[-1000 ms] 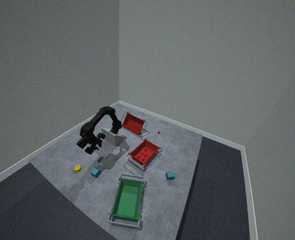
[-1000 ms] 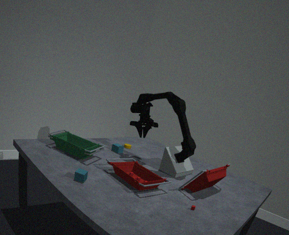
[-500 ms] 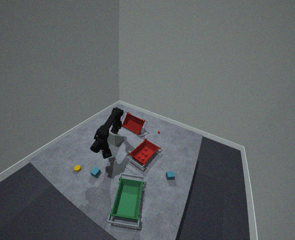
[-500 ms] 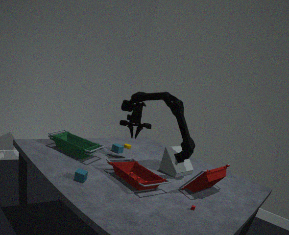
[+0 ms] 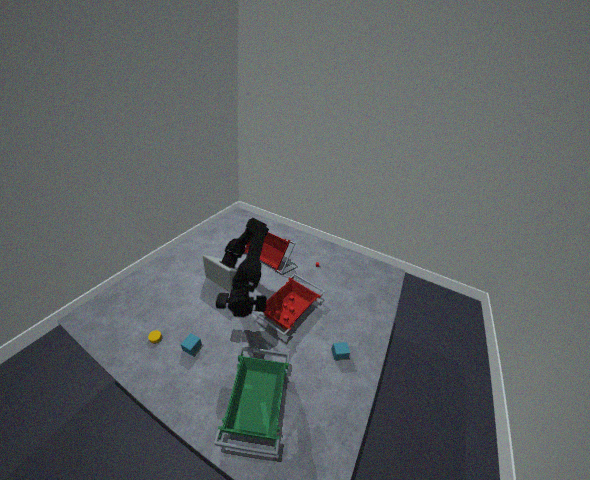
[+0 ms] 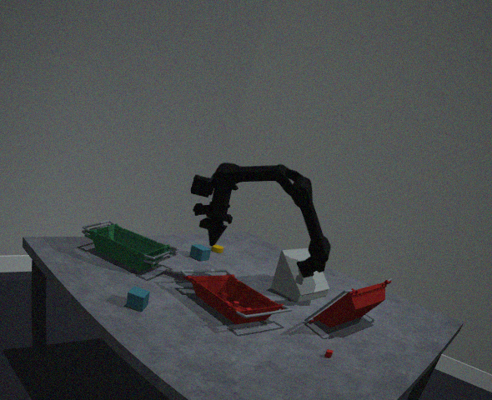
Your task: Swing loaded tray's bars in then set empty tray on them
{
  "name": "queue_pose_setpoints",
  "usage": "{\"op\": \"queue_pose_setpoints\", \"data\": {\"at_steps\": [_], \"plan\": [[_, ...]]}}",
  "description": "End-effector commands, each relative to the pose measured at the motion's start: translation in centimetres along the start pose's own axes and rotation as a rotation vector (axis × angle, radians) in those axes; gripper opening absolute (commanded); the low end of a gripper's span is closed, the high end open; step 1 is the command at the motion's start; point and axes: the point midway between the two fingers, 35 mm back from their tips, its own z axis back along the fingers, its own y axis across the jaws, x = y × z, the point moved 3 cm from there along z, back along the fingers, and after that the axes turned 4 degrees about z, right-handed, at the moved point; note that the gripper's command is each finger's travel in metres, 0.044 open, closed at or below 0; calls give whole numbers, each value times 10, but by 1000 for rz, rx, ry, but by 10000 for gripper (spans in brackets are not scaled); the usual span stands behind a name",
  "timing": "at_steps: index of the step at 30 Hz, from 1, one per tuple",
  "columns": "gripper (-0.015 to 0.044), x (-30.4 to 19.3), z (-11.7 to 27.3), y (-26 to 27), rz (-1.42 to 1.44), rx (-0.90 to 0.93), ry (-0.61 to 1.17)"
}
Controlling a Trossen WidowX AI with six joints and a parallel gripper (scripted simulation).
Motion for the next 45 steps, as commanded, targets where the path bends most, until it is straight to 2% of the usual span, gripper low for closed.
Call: {"op": "queue_pose_setpoints", "data": {"at_steps": [1, 6, 19, 33, 37, 45], "plan": [[84, -5, -17, 68, 607, -11, -24], [84, -13, -29, 103, 934, -17, -26], [84, -13, -32, 104, 941, -17, -26], [84, -11, -89, 104, 941, -14, -26], [84, -12, -88, 105, 941, -14, -26], [84, -25, -62, 115, 941, -14, -25]]}}
